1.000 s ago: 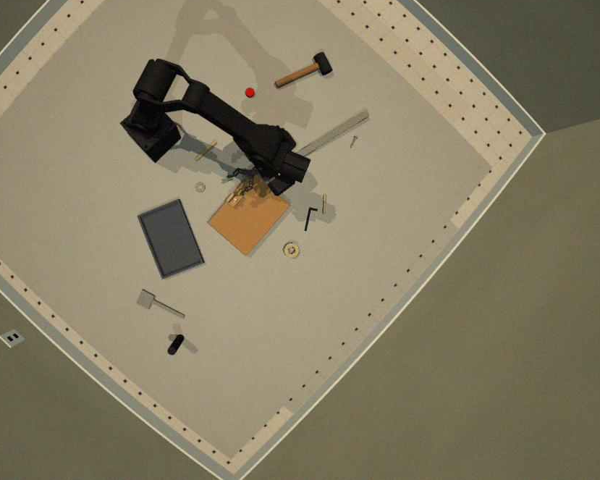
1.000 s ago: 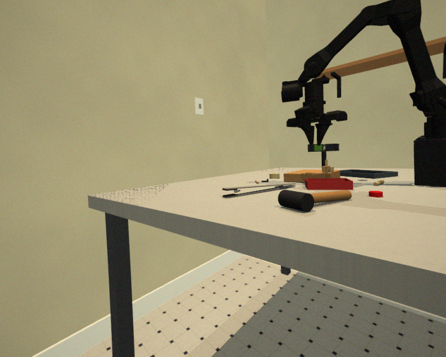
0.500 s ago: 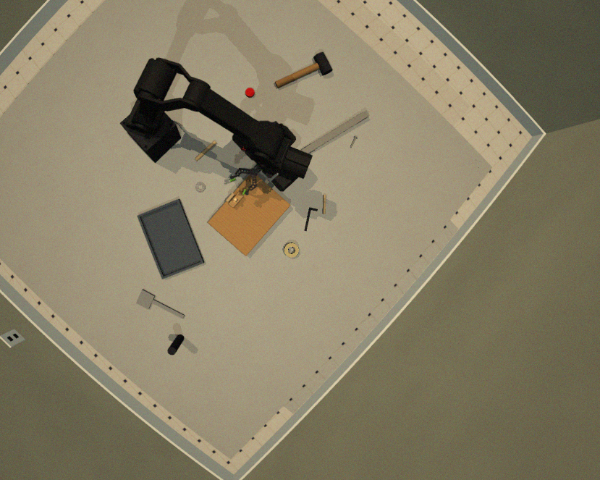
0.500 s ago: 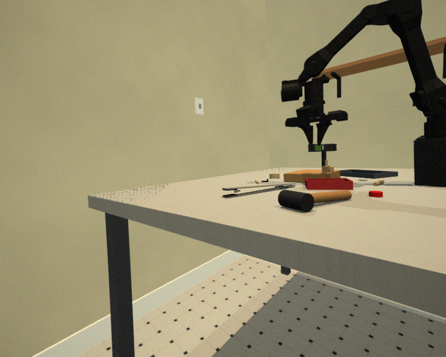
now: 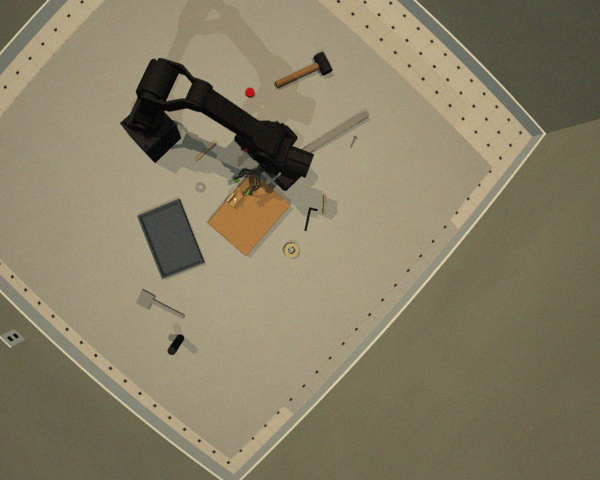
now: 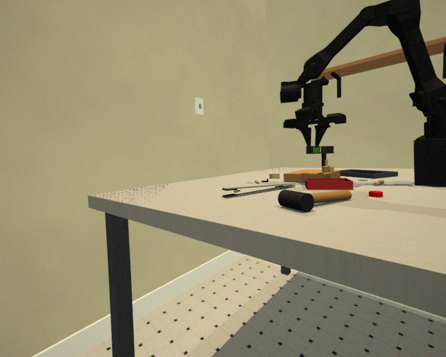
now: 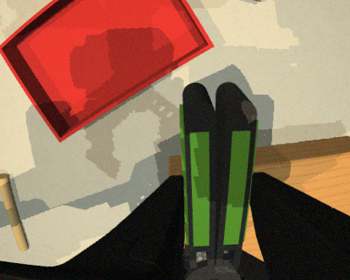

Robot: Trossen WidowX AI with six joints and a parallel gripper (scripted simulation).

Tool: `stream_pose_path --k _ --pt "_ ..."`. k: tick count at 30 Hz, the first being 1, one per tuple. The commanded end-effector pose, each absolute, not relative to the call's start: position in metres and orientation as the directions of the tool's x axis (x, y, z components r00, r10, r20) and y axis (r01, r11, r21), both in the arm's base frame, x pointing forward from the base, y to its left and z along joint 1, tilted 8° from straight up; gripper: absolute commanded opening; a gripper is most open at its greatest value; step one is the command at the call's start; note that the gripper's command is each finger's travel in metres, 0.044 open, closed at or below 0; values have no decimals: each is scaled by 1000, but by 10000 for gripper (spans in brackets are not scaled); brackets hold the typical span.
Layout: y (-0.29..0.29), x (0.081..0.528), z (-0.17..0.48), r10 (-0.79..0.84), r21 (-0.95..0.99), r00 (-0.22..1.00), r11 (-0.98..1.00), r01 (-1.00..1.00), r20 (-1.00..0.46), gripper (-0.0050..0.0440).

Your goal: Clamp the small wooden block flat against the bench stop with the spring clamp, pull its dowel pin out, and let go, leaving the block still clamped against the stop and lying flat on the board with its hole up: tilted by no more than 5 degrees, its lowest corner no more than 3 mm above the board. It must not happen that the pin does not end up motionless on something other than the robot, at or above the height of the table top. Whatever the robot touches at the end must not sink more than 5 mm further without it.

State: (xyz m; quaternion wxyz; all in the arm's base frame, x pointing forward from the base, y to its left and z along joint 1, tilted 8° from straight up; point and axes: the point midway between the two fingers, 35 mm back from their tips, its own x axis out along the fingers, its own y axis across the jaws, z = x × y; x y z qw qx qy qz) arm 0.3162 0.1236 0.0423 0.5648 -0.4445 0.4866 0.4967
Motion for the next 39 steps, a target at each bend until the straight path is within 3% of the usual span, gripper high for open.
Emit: stream_pose_path --k 1,39 --pt "125 314 33 127 -4 17 104 -995 -992 0" --pt "133 313 -7 127 -9 17 61 -998 -992 0"
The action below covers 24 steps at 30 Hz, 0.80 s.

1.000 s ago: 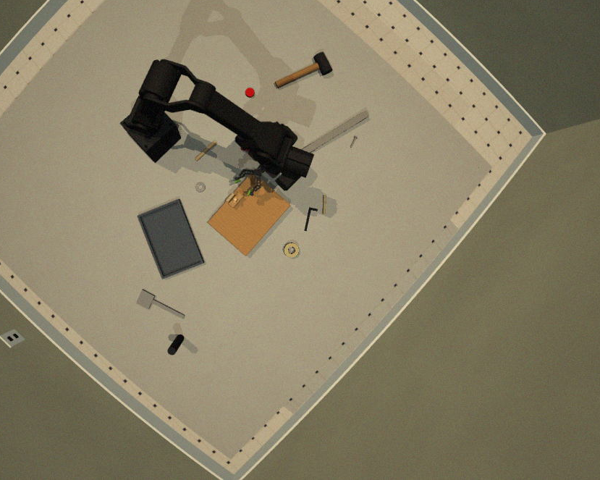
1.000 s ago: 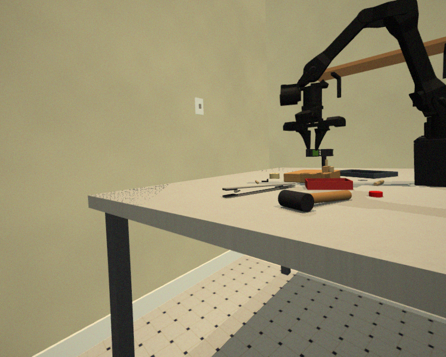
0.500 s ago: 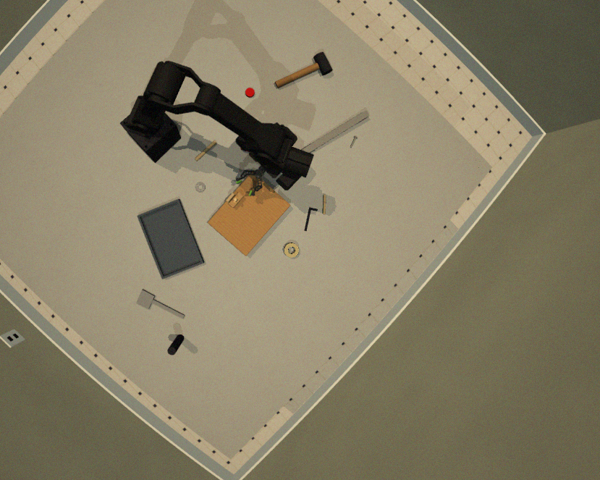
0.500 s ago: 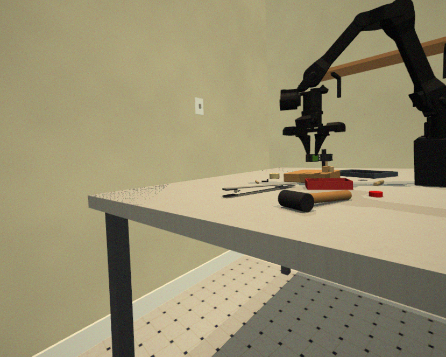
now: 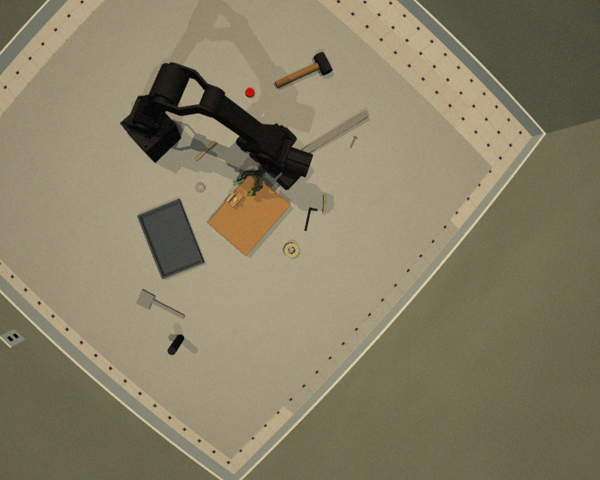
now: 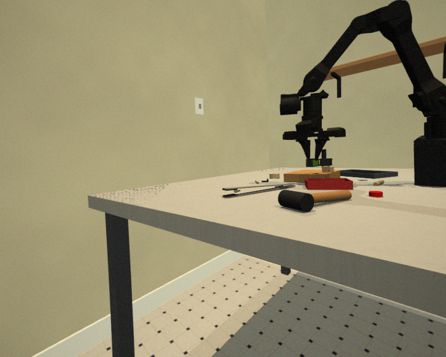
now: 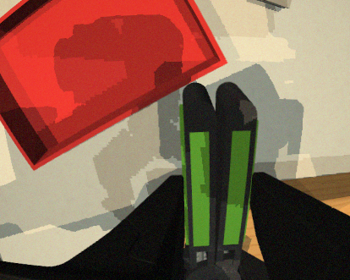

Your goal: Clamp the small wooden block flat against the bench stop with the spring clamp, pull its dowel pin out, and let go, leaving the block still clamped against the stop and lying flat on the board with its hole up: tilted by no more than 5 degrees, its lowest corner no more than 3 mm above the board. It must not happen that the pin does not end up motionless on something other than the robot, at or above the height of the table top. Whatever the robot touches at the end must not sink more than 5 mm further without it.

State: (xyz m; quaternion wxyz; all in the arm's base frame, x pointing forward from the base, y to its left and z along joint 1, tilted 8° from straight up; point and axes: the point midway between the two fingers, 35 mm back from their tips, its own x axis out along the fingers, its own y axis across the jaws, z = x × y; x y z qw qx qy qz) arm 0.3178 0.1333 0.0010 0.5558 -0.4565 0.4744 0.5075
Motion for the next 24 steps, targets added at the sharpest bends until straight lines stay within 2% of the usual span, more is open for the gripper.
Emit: stream_pose_path --k 1,24 --pt "133 313 -9 127 -9 17 60 -998 -992 0" --pt "136 312 -24 128 -11 17 43 -999 -992 0"
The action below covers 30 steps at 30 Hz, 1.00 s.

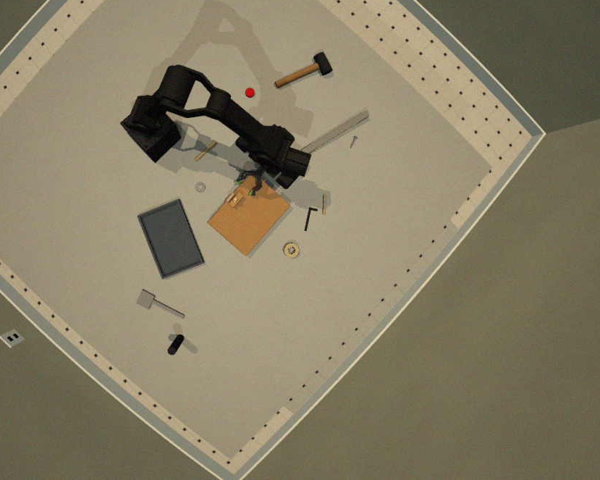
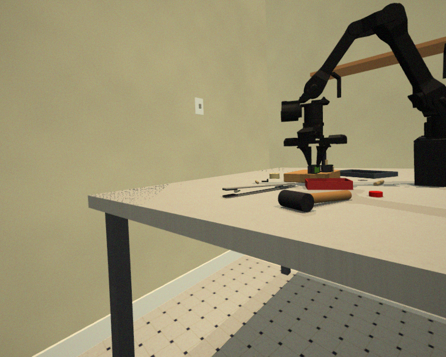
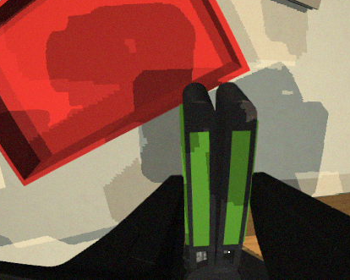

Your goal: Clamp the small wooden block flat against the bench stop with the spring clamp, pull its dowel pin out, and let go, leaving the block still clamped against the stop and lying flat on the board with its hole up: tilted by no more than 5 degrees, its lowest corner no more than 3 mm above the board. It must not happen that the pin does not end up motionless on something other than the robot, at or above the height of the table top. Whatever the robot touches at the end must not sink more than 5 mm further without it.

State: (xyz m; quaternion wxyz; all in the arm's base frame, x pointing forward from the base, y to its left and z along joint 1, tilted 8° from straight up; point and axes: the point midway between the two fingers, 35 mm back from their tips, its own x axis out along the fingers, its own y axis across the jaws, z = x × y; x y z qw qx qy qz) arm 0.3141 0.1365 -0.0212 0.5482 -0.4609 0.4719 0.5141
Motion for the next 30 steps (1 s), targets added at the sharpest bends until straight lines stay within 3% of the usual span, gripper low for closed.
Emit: stream_pose_path --k 1,30 --pt "136 312 -24 128 -11 17 43 -999 -992 0" --pt "119 311 -27 114 -12 16 43 -999 -993 0"
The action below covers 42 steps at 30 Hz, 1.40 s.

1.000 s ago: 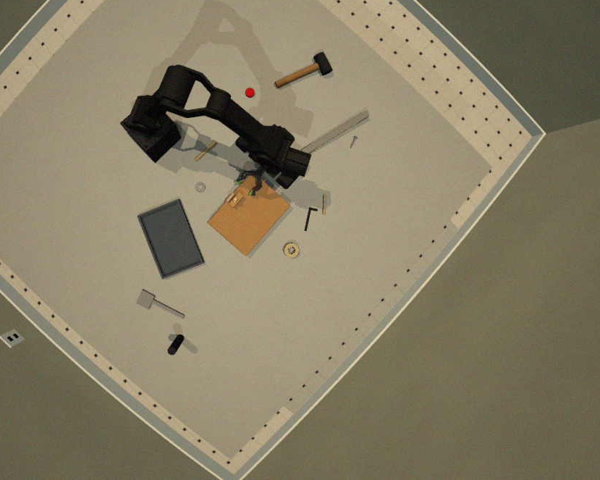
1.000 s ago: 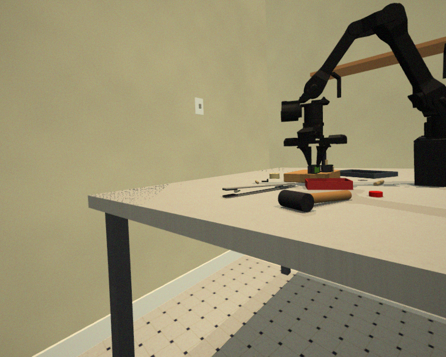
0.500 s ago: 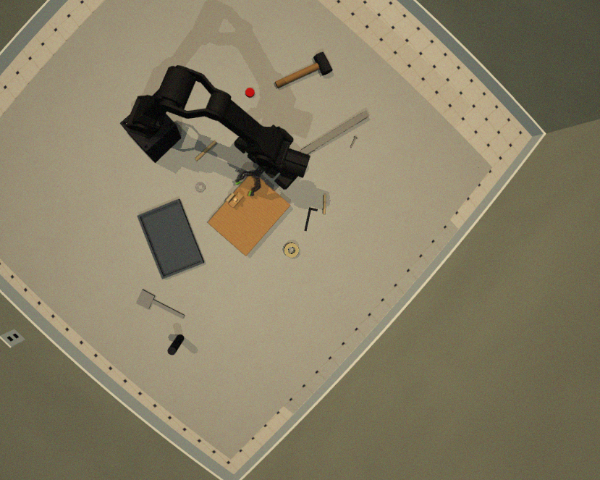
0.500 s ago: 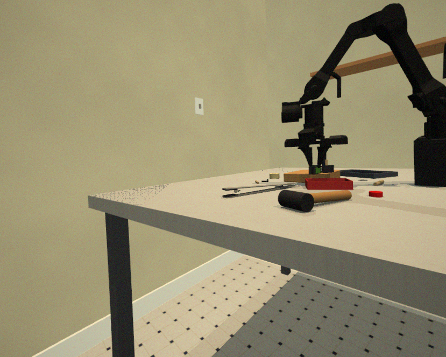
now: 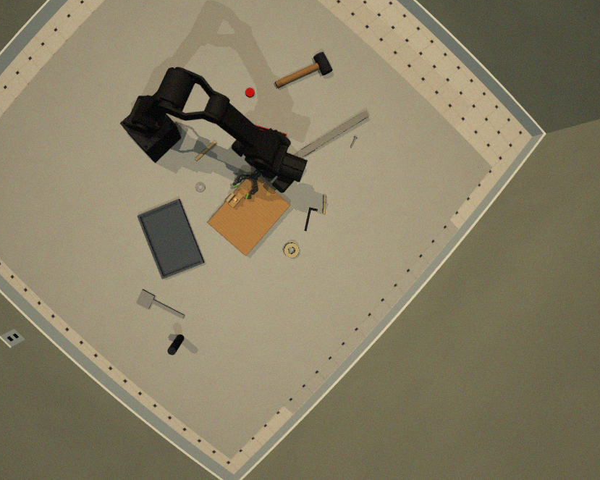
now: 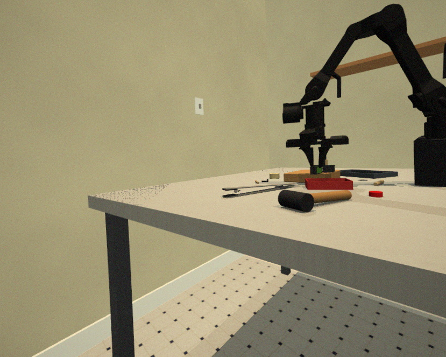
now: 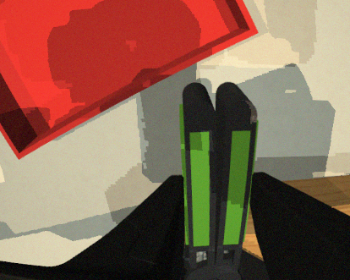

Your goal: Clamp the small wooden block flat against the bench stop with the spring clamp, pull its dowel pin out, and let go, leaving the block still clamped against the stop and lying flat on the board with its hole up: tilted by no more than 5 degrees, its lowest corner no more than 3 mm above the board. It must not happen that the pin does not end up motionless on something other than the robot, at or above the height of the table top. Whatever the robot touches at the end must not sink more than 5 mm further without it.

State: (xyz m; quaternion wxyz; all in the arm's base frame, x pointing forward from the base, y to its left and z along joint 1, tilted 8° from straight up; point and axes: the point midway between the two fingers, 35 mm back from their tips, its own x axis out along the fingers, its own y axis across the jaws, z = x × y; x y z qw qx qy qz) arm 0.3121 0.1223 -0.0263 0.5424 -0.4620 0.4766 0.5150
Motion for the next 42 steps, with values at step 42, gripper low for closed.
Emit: stream_pose_path --k 42 --pt "89 310 -31 113 -12 16 43 -999 -994 0"
